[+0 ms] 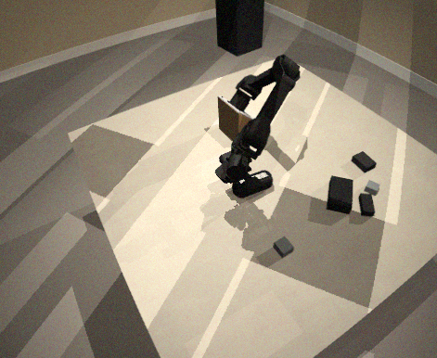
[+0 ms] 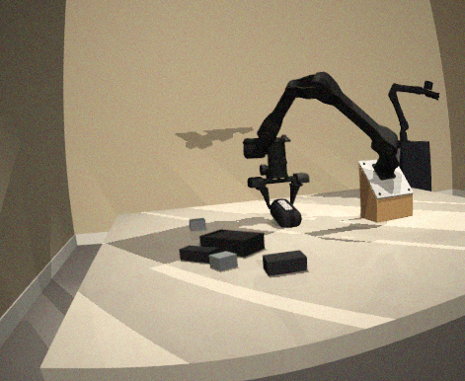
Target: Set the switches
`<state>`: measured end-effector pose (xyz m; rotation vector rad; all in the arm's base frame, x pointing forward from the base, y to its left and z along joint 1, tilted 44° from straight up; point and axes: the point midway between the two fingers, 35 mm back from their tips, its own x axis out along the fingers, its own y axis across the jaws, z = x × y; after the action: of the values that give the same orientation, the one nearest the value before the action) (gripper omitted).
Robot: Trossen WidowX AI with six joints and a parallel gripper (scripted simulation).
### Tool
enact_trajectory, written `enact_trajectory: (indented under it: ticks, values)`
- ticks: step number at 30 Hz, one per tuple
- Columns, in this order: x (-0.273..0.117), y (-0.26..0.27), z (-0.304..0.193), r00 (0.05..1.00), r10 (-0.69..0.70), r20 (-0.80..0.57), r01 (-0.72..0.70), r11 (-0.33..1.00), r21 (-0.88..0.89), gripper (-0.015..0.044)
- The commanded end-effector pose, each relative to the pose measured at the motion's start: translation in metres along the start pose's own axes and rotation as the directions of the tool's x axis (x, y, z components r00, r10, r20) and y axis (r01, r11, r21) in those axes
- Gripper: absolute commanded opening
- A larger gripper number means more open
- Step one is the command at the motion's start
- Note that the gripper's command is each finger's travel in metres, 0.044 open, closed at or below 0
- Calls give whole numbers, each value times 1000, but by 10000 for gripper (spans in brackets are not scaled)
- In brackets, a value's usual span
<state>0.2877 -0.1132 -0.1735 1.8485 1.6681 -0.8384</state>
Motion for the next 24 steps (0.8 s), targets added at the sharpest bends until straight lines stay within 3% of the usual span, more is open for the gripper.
enact_trajectory:
  ticks: [1, 24]
  values:
    - [-4, 0, -2, 1000, 1, -1, -1, 1000, -4, 336]
    - [-21, 0, -10, 1000, 0, 0, 0, 1000, -4, 336]
